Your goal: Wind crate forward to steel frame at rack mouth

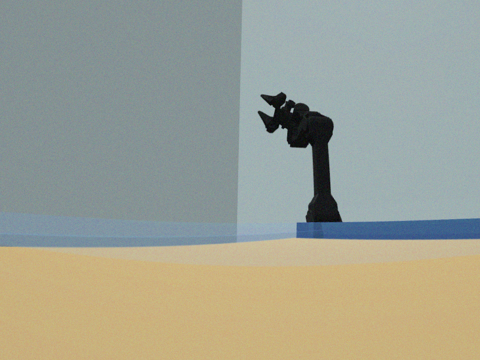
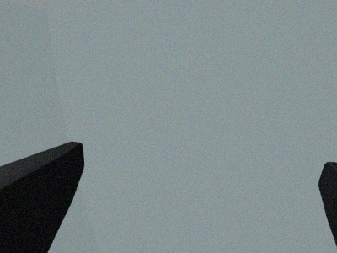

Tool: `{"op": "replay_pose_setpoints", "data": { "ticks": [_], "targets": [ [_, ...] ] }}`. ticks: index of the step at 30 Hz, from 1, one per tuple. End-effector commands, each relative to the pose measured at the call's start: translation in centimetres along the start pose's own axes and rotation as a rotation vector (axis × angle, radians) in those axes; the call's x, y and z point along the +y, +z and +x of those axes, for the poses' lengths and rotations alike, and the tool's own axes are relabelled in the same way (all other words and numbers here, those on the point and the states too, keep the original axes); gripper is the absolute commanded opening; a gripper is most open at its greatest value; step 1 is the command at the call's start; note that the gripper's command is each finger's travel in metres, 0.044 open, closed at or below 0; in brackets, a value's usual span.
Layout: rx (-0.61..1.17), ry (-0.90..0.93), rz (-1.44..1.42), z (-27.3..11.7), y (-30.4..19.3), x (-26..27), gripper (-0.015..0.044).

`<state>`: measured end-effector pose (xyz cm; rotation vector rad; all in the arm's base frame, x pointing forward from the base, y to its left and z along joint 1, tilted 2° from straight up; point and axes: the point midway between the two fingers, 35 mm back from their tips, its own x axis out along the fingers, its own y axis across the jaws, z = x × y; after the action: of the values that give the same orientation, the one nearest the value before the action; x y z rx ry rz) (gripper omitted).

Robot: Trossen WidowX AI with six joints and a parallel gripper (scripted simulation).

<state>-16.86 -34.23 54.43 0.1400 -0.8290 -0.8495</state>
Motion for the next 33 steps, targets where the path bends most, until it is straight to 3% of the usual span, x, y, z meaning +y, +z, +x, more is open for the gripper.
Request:
{"op": "replay_pose_setpoints", "data": {
  "ticks": [1,7,16,24,33],
  "targets": [
    [0.009,0.010,0.039,3.2,-3.0,-0.5,0.0440],
    [0.061,0.020,0.120,7.5,-8.9,-0.2,0.0440],
    [0.144,0.002,0.203,10.7,-15.4,0.4,0.0440],
    [0.352,-0.076,0.220,13.7,-27.2,2.4,0.0440],
    [0.639,-0.053,0.150,13.3,-39.9,8.5,0.0440]
  ]
}}
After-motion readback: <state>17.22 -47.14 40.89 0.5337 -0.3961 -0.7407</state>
